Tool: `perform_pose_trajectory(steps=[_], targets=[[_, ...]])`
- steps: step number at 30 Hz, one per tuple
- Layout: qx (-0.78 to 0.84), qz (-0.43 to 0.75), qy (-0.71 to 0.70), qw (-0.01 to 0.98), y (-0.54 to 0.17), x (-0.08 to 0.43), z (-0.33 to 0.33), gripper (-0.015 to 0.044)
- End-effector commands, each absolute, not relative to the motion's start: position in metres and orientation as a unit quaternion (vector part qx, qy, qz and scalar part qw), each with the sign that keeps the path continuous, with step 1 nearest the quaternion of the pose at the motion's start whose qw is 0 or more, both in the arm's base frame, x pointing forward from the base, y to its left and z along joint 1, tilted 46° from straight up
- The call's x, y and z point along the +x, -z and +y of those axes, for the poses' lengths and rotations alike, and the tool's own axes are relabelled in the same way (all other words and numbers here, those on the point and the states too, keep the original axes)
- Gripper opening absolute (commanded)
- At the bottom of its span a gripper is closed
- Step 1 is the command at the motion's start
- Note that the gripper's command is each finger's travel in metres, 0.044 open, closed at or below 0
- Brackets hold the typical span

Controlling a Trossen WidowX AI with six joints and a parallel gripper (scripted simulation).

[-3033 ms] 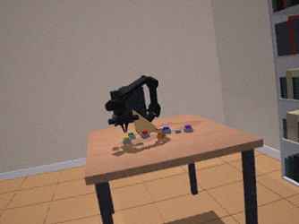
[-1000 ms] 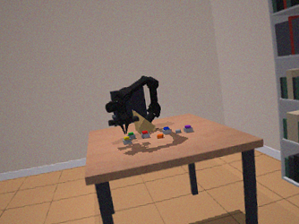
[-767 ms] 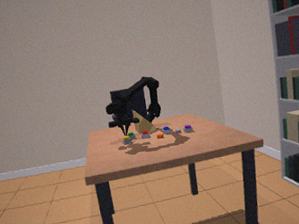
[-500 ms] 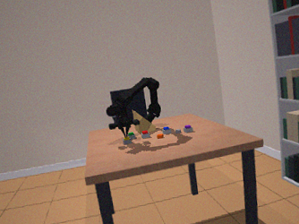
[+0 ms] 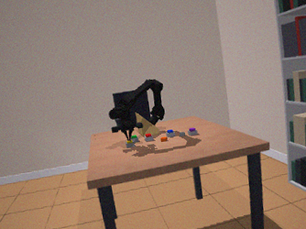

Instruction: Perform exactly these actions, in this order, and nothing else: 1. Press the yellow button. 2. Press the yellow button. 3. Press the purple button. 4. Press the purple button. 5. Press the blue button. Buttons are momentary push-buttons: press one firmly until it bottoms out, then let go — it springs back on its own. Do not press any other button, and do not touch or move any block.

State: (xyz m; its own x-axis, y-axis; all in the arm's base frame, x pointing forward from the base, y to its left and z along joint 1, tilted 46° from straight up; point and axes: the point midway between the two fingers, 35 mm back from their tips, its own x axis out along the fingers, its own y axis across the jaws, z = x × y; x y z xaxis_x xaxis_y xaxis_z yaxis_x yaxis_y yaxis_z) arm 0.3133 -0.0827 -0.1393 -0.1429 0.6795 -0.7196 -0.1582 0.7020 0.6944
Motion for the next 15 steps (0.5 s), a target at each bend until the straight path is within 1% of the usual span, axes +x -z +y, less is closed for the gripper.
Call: perform_pose_trajectory(steps=[1,4,8,13,15], targets=[[0.195,0.679,-0.335,0.623,0.14,0.313,-0.08,0.002],[0.195,0.679,-0.335,0.623,0.14,0.313,-0.08,0.002],[0.194,0.679,-0.335,0.624,0.118,0.317,-0.102,0.002],[0.194,0.679,-0.335,0.623,0.114,0.318,-0.105,0.002],[0.194,0.68,-0.334,0.623,0.104,0.321,-0.116,0.002]])
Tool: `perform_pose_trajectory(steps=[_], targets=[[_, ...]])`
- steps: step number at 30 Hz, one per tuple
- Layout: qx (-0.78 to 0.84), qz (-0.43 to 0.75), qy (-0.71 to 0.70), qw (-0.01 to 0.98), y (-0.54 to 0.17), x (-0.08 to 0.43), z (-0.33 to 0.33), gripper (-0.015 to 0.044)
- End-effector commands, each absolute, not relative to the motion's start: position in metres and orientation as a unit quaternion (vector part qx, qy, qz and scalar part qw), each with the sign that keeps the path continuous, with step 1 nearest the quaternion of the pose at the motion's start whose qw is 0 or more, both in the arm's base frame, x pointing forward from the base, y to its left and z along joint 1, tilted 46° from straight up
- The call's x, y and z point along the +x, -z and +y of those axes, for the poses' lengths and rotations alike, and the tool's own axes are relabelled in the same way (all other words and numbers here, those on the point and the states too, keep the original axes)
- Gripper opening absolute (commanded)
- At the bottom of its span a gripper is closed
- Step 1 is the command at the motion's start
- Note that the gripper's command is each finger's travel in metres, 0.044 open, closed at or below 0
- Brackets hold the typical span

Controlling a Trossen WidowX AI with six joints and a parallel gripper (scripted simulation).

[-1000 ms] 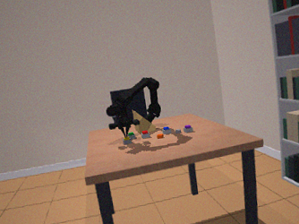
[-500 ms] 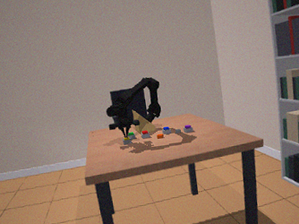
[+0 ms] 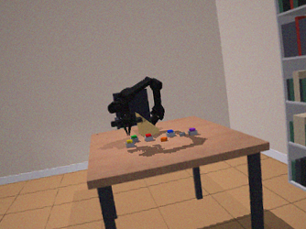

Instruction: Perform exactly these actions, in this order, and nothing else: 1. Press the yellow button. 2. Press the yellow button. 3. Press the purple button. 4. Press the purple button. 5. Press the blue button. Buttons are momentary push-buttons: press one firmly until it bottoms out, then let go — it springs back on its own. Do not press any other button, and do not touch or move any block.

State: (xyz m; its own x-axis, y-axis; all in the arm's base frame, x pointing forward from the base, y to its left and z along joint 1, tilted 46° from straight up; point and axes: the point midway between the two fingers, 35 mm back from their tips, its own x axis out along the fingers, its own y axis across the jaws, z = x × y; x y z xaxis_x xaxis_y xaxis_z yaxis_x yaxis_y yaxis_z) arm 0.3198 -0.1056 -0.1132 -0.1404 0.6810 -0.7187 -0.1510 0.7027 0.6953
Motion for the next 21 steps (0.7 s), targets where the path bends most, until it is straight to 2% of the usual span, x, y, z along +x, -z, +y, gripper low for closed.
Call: perform_pose_trajectory(steps=[1,9,13,21], targets=[[0.194,0.68,-0.334,0.623,0.094,0.324,-0.125,0.002],[0.193,0.68,-0.333,0.623,0.069,0.328,-0.144,0.002],[0.187,0.684,-0.32,0.628,0.016,0.351,-0.1,0.002],[0.184,0.684,-0.312,0.633,-0.071,0.361,-0.014,0.002]])
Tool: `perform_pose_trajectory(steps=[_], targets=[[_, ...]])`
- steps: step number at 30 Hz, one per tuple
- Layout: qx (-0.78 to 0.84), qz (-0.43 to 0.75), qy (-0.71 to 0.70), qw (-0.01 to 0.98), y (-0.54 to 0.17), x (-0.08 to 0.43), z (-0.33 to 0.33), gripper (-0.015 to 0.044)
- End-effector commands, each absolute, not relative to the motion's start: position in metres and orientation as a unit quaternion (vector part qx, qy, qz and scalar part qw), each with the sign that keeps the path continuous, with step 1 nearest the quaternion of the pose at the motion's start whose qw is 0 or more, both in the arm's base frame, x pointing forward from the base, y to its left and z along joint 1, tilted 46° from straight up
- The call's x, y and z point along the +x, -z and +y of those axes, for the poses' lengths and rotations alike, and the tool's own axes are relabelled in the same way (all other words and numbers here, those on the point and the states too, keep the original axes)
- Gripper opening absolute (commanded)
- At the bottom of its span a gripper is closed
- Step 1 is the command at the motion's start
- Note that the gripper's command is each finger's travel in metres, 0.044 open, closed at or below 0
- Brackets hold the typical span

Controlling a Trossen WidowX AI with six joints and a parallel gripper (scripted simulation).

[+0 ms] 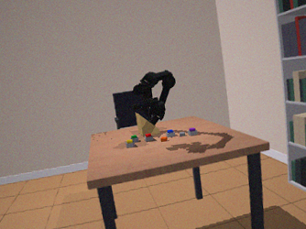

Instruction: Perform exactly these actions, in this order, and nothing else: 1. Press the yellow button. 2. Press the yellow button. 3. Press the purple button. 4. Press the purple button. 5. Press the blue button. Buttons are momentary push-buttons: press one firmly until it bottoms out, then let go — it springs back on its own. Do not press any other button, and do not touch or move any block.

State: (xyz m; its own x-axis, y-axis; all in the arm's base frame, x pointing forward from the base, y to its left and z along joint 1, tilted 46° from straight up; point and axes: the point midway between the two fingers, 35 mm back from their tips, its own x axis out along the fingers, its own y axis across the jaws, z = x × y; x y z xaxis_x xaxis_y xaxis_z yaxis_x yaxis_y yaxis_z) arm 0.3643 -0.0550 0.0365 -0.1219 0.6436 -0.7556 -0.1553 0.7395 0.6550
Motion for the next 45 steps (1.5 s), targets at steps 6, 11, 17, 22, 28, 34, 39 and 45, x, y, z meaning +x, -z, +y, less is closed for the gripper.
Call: perform_pose_trajectory(steps=[6,11,17,22,28,34,39,45], targets=[[0.189,0.681,-0.318,0.632,-0.136,0.338,0.056,0.002],[0.196,0.679,-0.33,0.626,-0.186,0.3,0.11,0.002],[0.202,0.679,-0.341,0.618,-0.213,0.27,0.137,0.002],[0.202,0.679,-0.341,0.618,-0.213,0.27,0.137,0.002],[0.202,0.678,-0.341,0.618,-0.176,0.262,0.174,0.002],[0.203,0.678,-0.342,0.618,-0.17,0.26,0.18,0.002],[0.203,0.678,-0.342,0.618,-0.165,0.259,0.185,0.002],[0.203,0.678,-0.342,0.618,-0.158,0.258,0.192,0.002]])
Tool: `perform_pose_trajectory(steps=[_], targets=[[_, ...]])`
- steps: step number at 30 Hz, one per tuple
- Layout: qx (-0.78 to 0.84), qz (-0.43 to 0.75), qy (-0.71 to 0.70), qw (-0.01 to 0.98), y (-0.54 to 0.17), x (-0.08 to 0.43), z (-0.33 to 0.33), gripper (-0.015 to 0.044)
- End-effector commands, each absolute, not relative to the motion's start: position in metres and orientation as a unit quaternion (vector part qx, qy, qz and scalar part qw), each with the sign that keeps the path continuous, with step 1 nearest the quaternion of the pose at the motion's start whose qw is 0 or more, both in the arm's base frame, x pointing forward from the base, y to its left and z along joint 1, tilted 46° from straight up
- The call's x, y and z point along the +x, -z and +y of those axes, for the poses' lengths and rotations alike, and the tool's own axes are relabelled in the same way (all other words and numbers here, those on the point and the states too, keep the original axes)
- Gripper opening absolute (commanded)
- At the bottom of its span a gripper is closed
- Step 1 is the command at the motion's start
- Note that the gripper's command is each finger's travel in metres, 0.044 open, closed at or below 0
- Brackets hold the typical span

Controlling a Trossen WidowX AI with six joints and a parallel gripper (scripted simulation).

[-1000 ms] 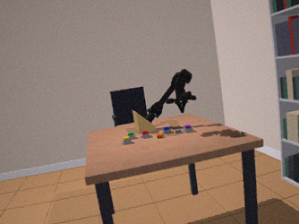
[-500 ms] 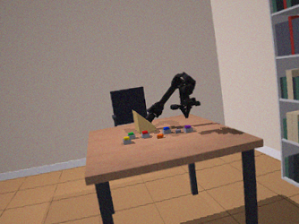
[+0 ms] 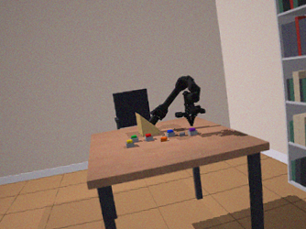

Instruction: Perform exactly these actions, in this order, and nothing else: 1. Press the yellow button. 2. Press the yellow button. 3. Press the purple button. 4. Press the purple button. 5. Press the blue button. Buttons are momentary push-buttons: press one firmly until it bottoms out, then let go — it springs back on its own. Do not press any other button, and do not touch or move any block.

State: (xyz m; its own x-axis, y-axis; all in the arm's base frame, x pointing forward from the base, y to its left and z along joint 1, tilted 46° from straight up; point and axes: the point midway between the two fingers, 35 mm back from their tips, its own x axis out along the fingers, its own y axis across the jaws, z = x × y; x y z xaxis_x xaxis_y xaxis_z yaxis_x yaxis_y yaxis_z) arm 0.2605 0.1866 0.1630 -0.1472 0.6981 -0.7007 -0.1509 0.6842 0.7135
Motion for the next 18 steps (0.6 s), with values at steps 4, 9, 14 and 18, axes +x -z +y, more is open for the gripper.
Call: perform_pose_trajectory(steps=[4,9,14,18], targets=[[0.203,0.678,-0.342,0.618,-0.1539,0.2569,0.1963,0.002],[0.204,0.678,-0.343,0.618,-0.1485,0.2553,0.2018,0.002],[0.204,0.678,-0.343,0.618,-0.1478,0.2551,0.2026,0.002],[0.204,0.678,-0.343,0.618,-0.1478,0.2551,0.2026,0.002]])
